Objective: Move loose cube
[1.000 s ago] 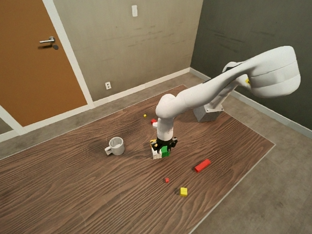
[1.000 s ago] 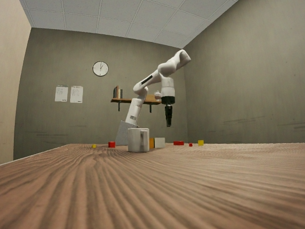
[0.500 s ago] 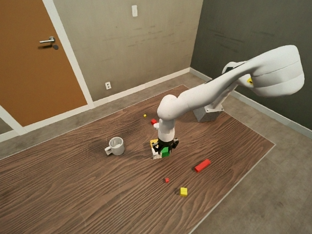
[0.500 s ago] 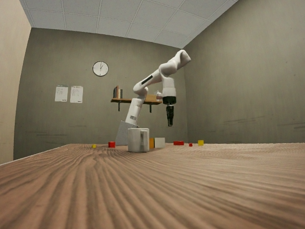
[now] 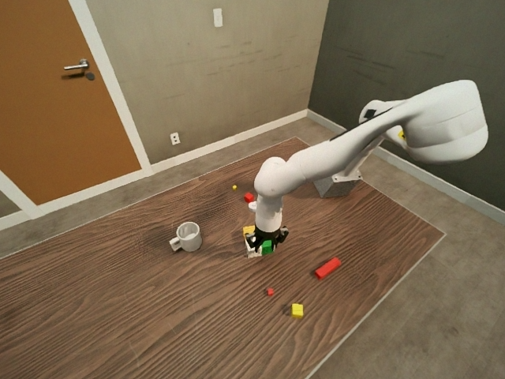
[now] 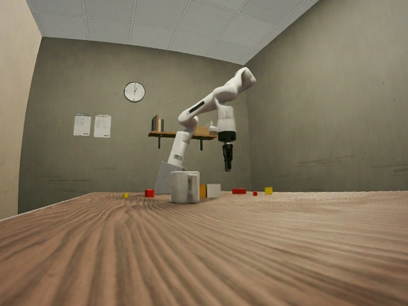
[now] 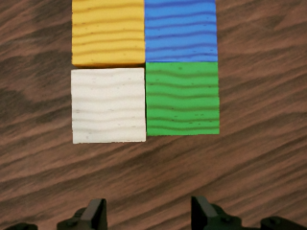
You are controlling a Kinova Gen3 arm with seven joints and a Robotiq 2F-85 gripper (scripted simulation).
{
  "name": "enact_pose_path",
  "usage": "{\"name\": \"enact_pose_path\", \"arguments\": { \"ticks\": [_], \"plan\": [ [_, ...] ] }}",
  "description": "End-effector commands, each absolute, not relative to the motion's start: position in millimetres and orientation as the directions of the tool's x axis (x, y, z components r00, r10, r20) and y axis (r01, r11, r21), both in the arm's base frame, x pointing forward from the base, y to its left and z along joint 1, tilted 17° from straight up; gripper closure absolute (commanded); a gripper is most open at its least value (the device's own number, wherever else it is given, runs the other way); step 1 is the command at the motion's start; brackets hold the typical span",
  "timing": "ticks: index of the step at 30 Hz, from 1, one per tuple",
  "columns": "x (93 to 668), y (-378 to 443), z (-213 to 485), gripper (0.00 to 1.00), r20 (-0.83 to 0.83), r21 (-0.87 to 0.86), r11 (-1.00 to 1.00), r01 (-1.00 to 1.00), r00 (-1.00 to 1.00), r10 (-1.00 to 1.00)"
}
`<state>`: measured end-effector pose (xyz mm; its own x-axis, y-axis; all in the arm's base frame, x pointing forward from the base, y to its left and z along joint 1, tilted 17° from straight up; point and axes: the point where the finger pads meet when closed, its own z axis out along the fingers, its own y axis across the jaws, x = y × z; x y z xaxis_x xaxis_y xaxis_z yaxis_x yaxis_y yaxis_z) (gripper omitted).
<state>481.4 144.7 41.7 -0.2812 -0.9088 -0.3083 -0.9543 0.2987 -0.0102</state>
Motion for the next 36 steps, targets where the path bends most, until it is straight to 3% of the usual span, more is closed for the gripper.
{"name": "enact_pose_path", "arguments": {
  "ticks": [1,36],
  "plan": [
    [480.9,145.2,34.3,0.45,-0.304,-0.012,0.296,-0.955,-0.278,-0.911],
    [490.4,166.6,-33.2,0.45,-0.305,-0.015,0.292,-0.956,-0.273,-0.912]
  ]
}}
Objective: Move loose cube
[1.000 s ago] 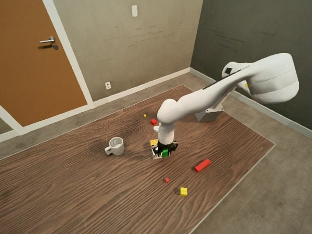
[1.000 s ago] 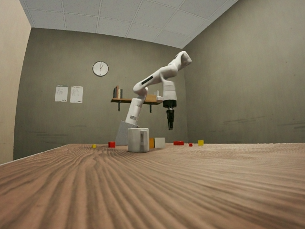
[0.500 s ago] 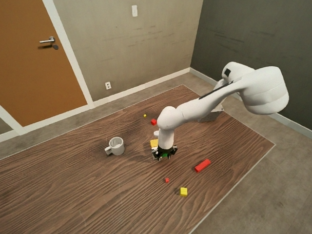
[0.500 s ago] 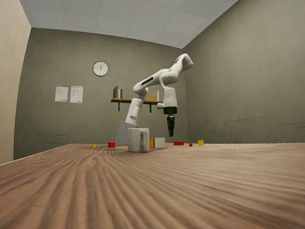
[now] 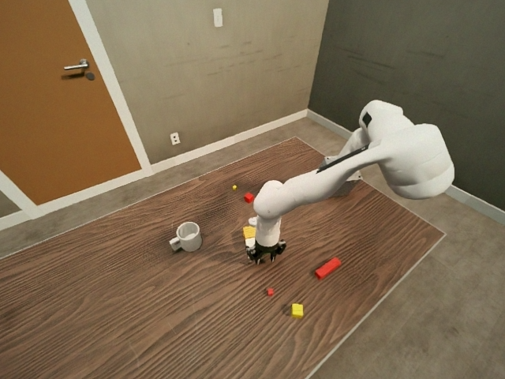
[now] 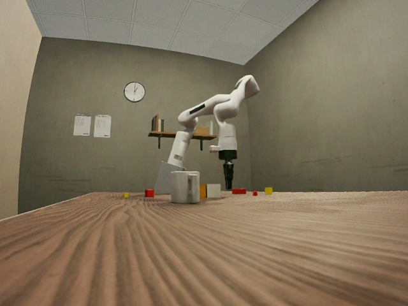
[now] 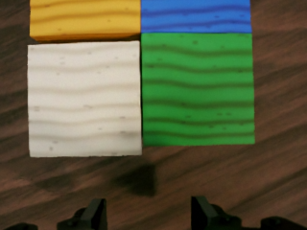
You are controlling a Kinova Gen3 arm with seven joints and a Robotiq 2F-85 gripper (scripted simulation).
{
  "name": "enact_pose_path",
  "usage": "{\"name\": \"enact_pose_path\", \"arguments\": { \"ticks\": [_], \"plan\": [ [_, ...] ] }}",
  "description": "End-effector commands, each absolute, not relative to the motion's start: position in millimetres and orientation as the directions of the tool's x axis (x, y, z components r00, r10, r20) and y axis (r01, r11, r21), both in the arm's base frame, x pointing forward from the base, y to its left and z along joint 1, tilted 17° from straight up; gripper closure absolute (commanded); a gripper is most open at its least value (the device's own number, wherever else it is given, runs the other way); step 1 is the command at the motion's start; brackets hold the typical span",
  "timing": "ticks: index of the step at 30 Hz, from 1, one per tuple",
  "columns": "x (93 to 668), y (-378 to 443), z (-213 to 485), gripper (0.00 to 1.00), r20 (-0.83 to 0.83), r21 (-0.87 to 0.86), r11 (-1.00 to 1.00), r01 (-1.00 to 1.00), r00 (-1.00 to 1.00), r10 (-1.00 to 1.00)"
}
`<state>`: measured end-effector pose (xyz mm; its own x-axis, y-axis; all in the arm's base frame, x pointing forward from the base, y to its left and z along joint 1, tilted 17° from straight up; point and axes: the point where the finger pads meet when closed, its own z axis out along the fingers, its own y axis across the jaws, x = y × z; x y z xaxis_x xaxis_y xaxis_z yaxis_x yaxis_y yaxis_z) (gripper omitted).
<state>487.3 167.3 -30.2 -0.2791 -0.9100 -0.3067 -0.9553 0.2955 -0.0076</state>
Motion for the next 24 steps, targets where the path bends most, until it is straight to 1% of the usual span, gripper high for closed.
{"name": "enact_pose_path", "arguments": {
  "ticks": [1,24],
  "plan": [
    [490.0,166.5,-34.2,0.45,-0.304,-0.015,0.293,-0.956,-0.275,-0.912],
    [490.2,167.2,-36.7,0.45,-0.304,-0.015,0.293,-0.956,-0.275,-0.912]
  ]
}}
